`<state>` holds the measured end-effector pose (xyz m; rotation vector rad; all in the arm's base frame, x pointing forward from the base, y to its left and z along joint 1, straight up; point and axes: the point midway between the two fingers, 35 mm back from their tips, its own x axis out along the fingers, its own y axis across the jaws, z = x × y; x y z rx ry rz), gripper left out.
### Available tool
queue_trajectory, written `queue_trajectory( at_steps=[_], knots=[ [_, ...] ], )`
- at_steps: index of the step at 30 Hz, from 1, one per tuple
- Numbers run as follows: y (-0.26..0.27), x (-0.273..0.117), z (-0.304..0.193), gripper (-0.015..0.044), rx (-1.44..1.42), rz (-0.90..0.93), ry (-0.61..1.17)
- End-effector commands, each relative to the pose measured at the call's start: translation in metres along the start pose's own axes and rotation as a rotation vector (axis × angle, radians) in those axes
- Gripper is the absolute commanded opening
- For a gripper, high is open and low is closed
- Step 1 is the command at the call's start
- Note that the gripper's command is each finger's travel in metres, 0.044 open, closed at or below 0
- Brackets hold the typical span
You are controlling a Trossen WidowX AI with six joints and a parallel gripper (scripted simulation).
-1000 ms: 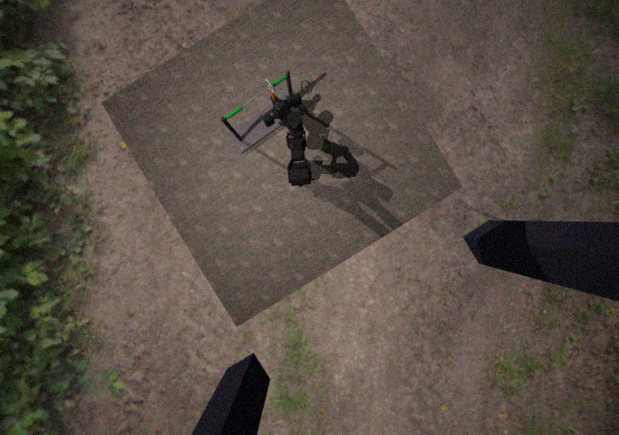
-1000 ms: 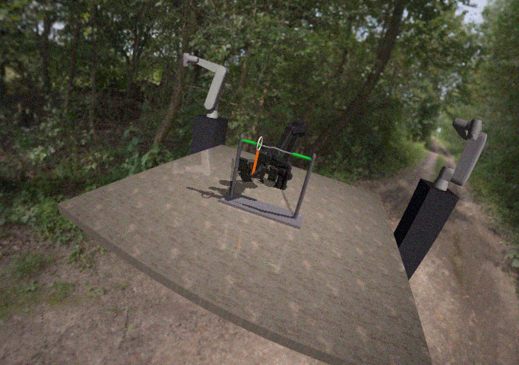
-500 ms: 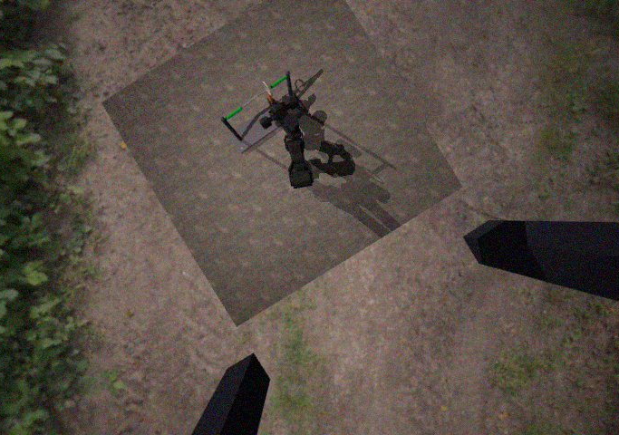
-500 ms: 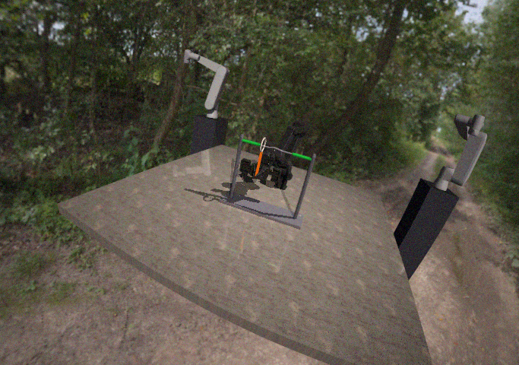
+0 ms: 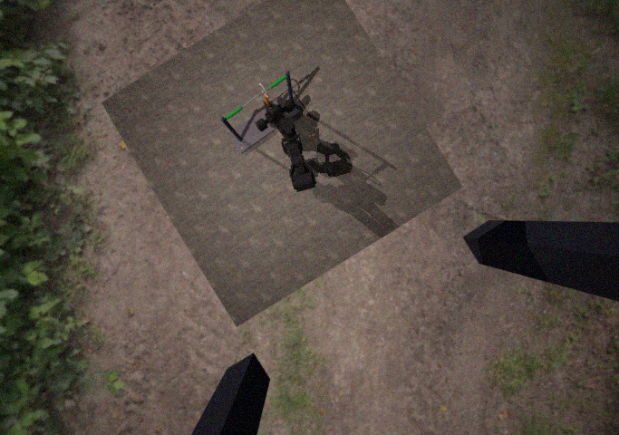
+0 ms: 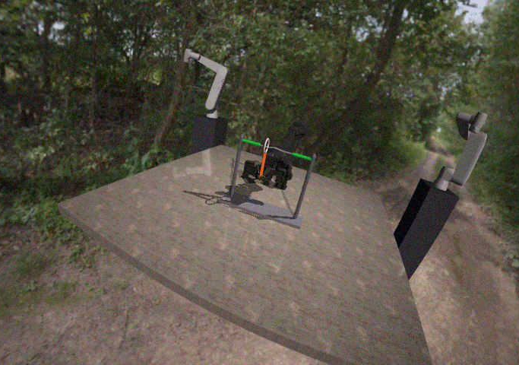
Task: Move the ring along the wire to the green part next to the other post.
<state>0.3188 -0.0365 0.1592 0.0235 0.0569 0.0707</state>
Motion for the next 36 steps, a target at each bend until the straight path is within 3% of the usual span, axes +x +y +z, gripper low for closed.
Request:
queue_trajectory(
  at_steps=[1,19,36],
  knots=[
    [0.005,-0.002,-0.004,-0.015,0.023,-0.003,0.011],
    [0.034,-0.001,-0.002,-0.015,0.102,-0.014,0.008],
    [0.034,-0.001,0.0,-0.015,-0.025,-0.034,0.01]
  ],
)
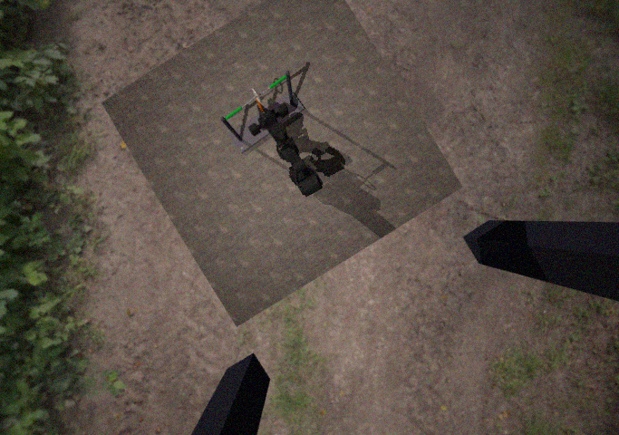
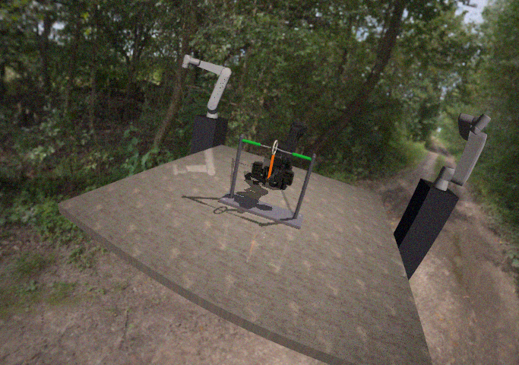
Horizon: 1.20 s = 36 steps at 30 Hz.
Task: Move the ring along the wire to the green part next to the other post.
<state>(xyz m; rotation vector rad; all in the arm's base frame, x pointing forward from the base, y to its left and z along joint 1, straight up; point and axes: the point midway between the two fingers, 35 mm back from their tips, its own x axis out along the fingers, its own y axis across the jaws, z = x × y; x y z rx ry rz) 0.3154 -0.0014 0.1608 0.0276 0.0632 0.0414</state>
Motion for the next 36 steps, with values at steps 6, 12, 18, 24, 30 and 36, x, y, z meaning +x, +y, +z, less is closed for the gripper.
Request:
queue_trajectory(
  at_steps=[6,12,18,24,30,36],
  knots=[
    [-0.003,0.0,-0.001,-0.015,-0.088,-0.001,0.003],
    [-0.002,0.0,-0.002,-0.015,-0.128,0.014,0.003],
    [0.002,0.001,-0.003,-0.015,-0.146,0.037,0.003],
    [0.007,0.0,-0.004,-0.015,-0.143,0.053,0.004],
    [0.016,-0.001,-0.005,-0.015,-0.124,0.063,0.004],
    [0.024,-0.002,-0.006,-0.015,-0.101,0.061,0.006]
  ],
)
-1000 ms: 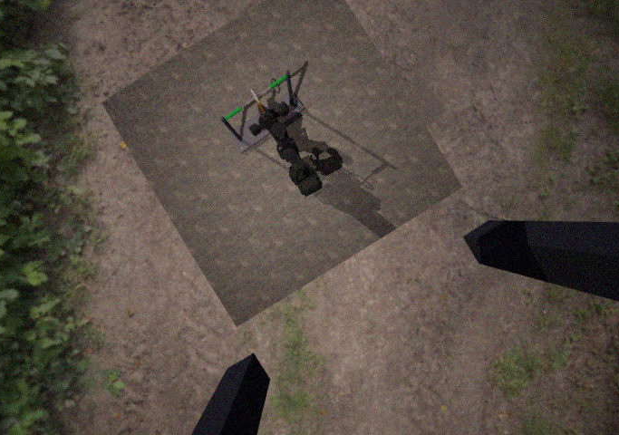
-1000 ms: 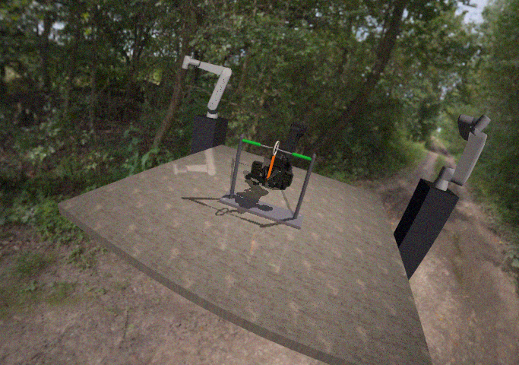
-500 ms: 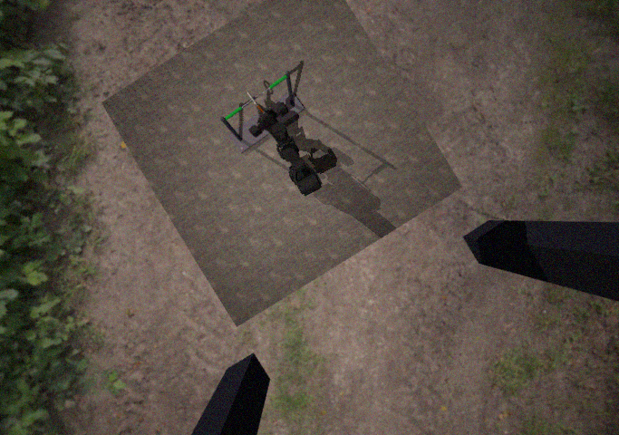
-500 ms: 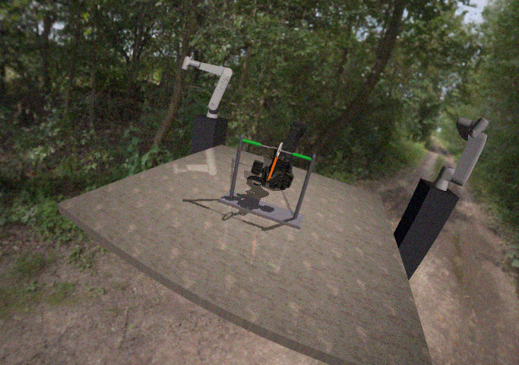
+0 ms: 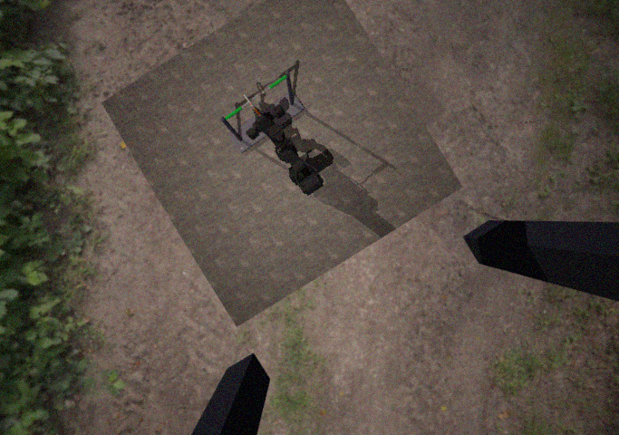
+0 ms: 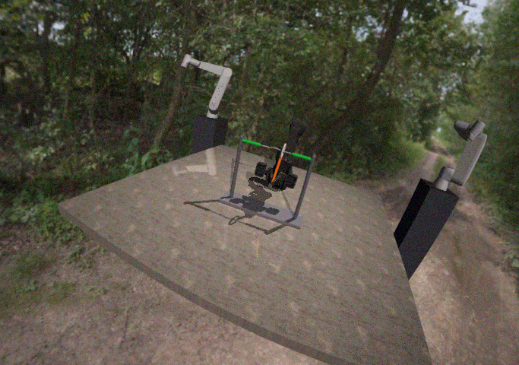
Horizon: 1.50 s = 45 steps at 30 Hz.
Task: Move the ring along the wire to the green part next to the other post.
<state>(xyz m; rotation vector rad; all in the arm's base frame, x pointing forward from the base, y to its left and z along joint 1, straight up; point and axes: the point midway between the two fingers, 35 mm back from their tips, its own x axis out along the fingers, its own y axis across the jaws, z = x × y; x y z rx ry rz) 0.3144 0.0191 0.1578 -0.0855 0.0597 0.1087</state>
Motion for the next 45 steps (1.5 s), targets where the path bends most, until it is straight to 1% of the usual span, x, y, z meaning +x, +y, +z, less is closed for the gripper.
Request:
queue_trajectory(
  at_steps=[1,12,45],
  knots=[
    [0.005,-0.002,-0.002,-0.015,0.017,-0.003,0.01],
    [0.021,-0.012,0.0,-0.015,0.062,-0.016,0.087],
    [0.057,-0.011,0.002,-0.015,0.091,-0.027,0.084]
  ],
)
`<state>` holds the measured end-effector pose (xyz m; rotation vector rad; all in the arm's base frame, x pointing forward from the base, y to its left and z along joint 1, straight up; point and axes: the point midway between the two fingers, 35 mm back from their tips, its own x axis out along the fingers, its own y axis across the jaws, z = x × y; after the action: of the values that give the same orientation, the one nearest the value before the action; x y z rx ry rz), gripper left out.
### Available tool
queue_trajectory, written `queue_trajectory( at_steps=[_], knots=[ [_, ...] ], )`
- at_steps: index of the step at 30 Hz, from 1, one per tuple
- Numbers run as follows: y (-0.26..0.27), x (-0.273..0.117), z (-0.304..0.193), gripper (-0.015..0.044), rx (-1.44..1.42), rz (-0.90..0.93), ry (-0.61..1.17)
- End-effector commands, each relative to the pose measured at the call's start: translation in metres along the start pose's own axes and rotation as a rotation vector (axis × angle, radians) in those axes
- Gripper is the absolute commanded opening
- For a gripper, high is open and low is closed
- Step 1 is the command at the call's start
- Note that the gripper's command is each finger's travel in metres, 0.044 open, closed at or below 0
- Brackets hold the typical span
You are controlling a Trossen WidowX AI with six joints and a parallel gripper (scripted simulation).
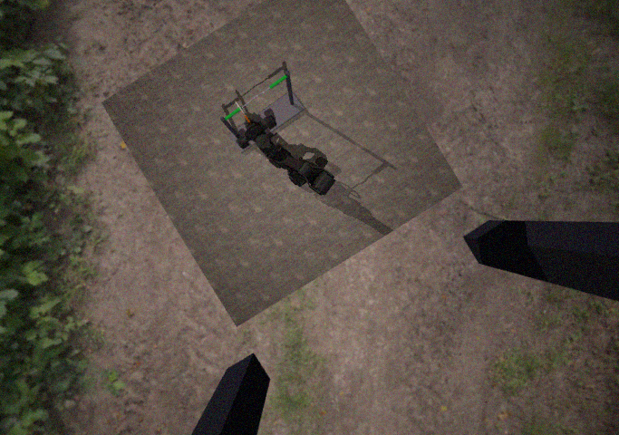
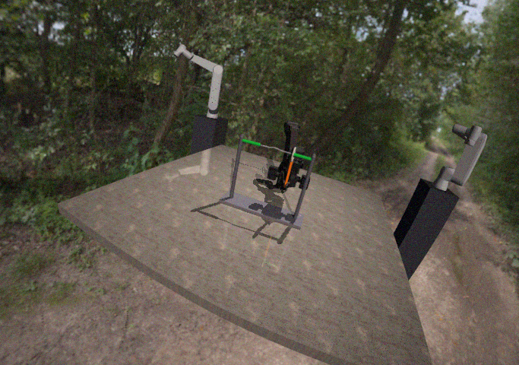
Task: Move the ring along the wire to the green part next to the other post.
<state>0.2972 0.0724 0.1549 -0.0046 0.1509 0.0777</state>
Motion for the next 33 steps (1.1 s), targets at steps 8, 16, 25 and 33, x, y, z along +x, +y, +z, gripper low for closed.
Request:
queue_trajectory(
  at_steps=[8,16,25,33],
  knots=[
    [0.011,0.001,0.001,-0.015,0.006,-0.002,-0.006],
    [0.014,0.001,-0.002,-0.015,0.006,-0.002,-0.006],
    [0.015,0.004,-0.016,-0.015,0.006,-0.002,-0.006],
    [0.015,0.004,-0.019,-0.015,0.006,-0.002,-0.006]
  ],
)
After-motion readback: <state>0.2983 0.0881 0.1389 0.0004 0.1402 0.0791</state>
